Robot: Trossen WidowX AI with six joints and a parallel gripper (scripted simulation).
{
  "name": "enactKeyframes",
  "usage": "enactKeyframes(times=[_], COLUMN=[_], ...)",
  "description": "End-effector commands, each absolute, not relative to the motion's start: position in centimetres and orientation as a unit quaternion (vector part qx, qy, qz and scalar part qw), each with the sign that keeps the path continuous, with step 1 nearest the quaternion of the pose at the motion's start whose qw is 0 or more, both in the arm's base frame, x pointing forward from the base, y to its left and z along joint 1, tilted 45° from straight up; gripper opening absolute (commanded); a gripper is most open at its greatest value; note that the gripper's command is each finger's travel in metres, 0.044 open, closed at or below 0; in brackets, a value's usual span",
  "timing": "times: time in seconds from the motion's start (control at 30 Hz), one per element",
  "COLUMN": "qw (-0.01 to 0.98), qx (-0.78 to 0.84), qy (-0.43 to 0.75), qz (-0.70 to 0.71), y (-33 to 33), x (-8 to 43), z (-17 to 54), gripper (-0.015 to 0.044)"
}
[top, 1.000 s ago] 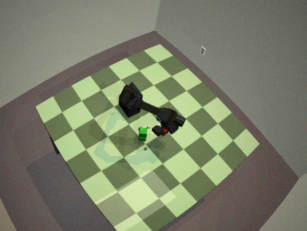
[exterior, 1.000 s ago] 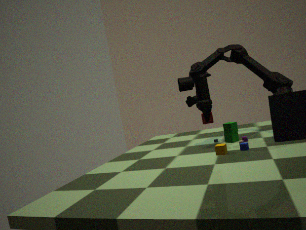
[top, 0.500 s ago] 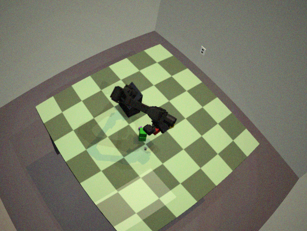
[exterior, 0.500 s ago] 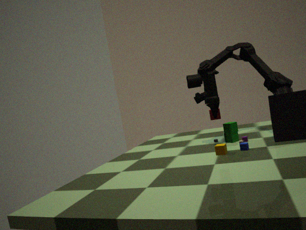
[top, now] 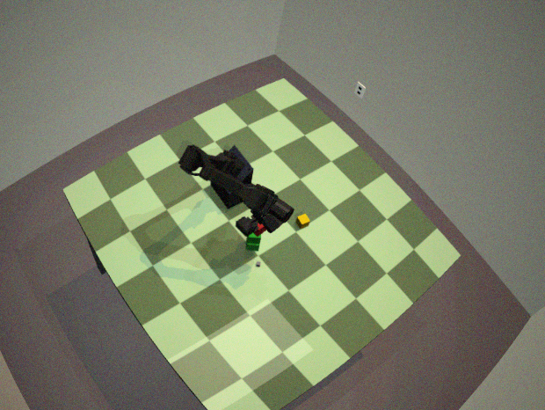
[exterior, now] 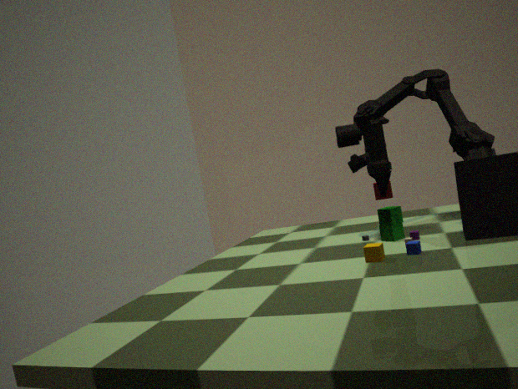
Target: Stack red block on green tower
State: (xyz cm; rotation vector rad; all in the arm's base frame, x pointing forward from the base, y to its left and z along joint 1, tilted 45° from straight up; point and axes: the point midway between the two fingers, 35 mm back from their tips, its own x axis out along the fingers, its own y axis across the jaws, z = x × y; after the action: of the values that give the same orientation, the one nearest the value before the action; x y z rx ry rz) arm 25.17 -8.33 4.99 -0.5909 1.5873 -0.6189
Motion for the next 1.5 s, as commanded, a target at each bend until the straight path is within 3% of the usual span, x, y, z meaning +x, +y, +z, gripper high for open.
enactKeyframes(times=[0.0, 1.47], qw=[0.617, 0.617], qx=[-0.260, -0.260], qy=[0.692, 0.692], qz=[-0.269, -0.270], y=[-8.7, -10.6], x=[24.3, 24.1], z=[5.1, 3.1], gripper=[0.0000, 0.0000])
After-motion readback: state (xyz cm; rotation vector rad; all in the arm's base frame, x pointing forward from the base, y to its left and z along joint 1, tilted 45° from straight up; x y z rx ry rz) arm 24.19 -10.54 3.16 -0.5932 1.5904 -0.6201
